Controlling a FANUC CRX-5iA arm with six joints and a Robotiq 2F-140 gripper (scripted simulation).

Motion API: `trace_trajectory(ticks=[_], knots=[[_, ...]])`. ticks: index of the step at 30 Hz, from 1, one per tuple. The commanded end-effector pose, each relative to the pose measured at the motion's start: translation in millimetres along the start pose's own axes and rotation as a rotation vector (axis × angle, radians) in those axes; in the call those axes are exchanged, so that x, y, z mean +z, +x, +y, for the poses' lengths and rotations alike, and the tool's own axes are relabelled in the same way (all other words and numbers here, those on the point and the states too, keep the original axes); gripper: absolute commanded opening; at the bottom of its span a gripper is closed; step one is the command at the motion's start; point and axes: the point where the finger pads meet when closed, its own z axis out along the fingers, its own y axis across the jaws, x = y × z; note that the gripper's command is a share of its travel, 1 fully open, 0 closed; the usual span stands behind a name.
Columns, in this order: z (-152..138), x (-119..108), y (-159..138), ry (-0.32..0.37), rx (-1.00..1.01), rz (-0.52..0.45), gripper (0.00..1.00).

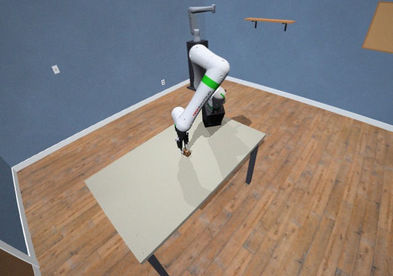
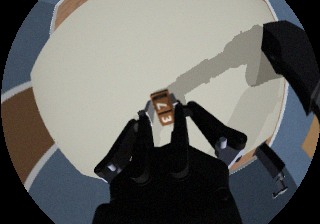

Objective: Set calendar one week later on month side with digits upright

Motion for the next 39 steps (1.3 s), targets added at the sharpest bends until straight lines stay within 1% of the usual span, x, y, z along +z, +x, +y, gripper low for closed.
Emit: trace_trajectory(ticks=[1, 2, 3, 39], knots=[[-0.1, -0.1, 0.1, 0.000, 0.000, 0.000, 0.29], [-0.1, -0.1, 0.1, 0.000, 0.000, 0.000, 0.29], [-0.1, -0.1, 0.1, 0.000, 0.000, 0.000, 0.17], [-0.1, -1.6, 0.1, 0.000, 0.000, 0.000, 0.17]])
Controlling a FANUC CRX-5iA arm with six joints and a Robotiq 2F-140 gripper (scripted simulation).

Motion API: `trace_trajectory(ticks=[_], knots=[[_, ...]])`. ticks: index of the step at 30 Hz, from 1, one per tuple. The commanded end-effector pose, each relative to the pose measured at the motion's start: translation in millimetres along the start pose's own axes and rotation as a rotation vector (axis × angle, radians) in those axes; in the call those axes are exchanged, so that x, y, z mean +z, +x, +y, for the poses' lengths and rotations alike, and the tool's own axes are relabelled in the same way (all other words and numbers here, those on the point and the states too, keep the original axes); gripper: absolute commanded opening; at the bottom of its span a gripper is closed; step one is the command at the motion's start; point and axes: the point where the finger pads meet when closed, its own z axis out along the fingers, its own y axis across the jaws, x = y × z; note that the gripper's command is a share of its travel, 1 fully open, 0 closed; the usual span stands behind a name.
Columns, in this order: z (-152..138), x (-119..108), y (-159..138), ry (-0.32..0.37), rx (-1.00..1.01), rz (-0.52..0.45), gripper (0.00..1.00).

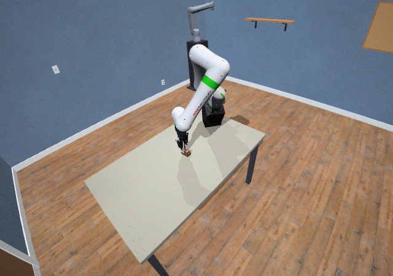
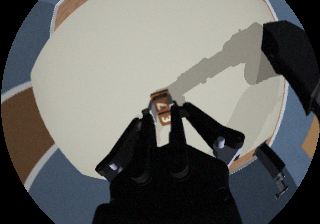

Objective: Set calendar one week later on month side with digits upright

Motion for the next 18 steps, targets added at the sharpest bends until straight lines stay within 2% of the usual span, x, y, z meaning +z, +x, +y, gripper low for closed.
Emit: trace_trajectory(ticks=[1, 6, 18], knots=[[-0.1, -2.9, 0.2, 0.000, 0.000, 0.000, 0.17], [-0.1, -13.6, 0.2, 0.000, 0.000, 0.000, 0.17], [-0.1, -92.3, 0.1, 0.000, 0.000, 0.000, 0.17]])
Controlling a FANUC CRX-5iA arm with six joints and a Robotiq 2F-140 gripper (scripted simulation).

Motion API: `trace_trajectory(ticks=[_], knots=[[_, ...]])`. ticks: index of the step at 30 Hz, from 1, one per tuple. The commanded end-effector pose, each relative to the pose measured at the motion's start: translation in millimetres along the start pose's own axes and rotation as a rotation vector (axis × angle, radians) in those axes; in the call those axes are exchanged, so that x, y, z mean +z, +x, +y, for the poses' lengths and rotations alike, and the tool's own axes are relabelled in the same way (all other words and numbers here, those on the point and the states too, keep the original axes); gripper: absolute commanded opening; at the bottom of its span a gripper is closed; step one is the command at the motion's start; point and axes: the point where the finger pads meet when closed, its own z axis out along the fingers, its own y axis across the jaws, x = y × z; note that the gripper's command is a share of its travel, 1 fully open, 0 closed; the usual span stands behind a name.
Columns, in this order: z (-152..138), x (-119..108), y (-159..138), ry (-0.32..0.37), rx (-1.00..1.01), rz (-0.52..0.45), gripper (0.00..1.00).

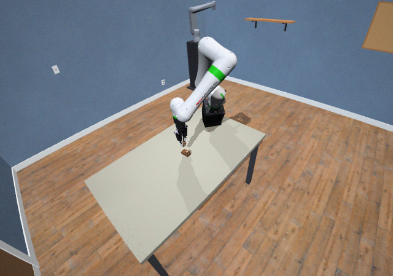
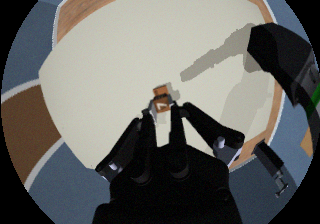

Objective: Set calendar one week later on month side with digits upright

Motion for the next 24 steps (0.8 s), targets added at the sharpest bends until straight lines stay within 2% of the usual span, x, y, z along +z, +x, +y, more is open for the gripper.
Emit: trace_trajectory(ticks=[1, 6, 19, 24], knots=[[-0.4, -16.3, -0.6, 0.000, 0.000, -0.001, 0.17], [-0.4, -23.6, -0.6, 0.000, 0.000, -0.001, 0.17], [-0.6, -23.4, 2.3, 0.000, -0.026, 0.000, 0.17], [-1.4, -21.5, 23.7, -0.004, -0.215, 0.003, 0.17]])
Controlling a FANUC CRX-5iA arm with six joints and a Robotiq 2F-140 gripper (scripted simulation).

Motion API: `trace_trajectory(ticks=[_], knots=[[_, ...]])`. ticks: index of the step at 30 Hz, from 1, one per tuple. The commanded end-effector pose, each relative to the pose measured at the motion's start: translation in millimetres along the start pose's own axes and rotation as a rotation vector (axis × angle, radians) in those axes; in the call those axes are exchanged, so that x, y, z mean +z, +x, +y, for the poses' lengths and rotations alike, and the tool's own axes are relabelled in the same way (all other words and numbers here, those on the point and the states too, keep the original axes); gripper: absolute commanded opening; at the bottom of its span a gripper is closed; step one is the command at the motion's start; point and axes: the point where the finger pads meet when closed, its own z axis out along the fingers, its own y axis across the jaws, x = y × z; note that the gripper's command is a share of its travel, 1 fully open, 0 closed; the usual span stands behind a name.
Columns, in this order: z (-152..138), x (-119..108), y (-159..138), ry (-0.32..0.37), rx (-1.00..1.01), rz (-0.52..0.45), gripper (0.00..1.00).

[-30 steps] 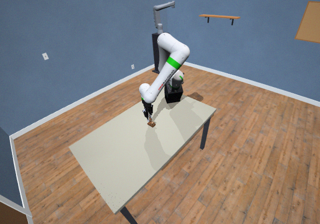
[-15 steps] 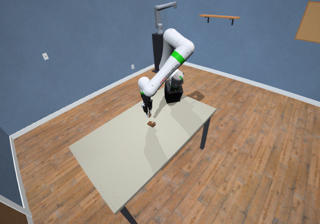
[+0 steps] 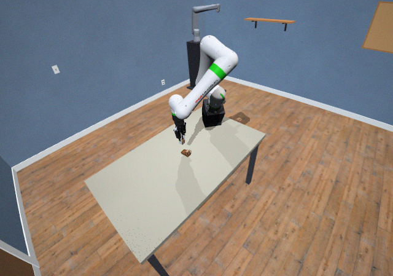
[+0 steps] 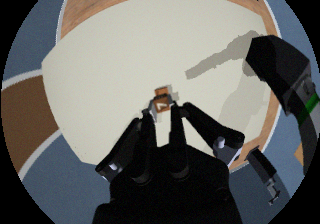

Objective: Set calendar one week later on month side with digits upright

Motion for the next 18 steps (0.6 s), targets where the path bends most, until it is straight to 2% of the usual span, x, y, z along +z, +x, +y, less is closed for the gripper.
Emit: trace_trajectory(ticks=[1, 10, 13, 15, 18], knots=[[0.9, 1.5, 19.8, -0.001, -0.174, -0.001, 0.17], [4.8, 4.3, 54.6, -0.004, -0.475, 0.000, 0.17], [5.0, 4.4, 56.0, -0.005, -0.487, 0.000, 0.17], [7.6, 5.4, 71.0, -0.004, -0.616, -0.001, 0.17], [9.6, 6.1, 81.4, -0.004, -0.705, -0.001, 0.17]])
